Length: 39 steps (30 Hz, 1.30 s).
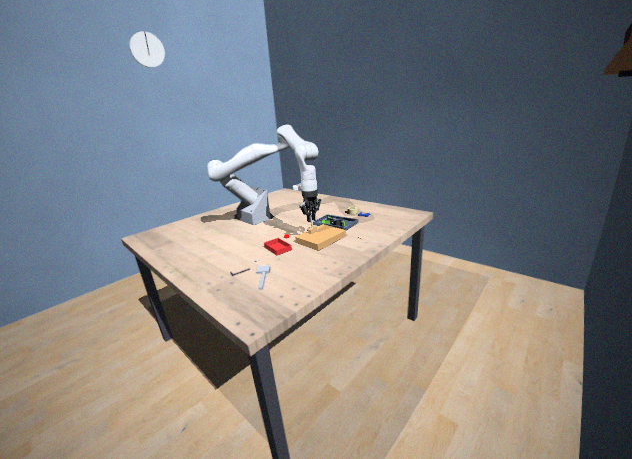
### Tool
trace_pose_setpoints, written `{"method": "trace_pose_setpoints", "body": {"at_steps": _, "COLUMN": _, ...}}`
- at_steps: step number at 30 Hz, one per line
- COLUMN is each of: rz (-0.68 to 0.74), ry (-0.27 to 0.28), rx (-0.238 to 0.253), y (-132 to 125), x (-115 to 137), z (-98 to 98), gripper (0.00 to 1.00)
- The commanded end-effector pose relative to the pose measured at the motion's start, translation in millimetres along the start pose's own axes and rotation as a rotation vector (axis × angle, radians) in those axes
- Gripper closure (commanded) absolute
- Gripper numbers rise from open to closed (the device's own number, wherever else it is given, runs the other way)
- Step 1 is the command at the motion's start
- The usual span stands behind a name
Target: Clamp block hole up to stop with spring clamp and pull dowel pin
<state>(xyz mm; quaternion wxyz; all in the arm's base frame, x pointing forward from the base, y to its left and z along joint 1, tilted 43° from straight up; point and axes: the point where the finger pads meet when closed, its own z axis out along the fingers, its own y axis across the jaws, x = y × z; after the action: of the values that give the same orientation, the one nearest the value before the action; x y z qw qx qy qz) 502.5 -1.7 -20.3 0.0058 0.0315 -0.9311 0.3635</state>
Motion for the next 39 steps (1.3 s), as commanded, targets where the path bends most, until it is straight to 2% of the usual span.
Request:
{"method": "trace_pose_setpoints", "body": {"at_steps": 1, "rz": 0.000, "ry": -0.002, "rx": -0.001, "y": 0.2, "x": -0.5, "z": -1.1, "gripper": 0.66}}
{"method": "trace_pose_setpoints", "body": {"at_steps": 24, "rz": 0.000, "ry": -0.002, "rx": -0.001, "y": 0.2, "x": -0.5, "z": -0.4, "gripper": 0.66}}
{"method": "trace_pose_setpoints", "body": {"at_steps": 39, "rz": 0.000, "ry": -0.002, "rx": -0.001, "y": 0.2, "x": -0.5, "z": 6.9, "gripper": 0.66}}
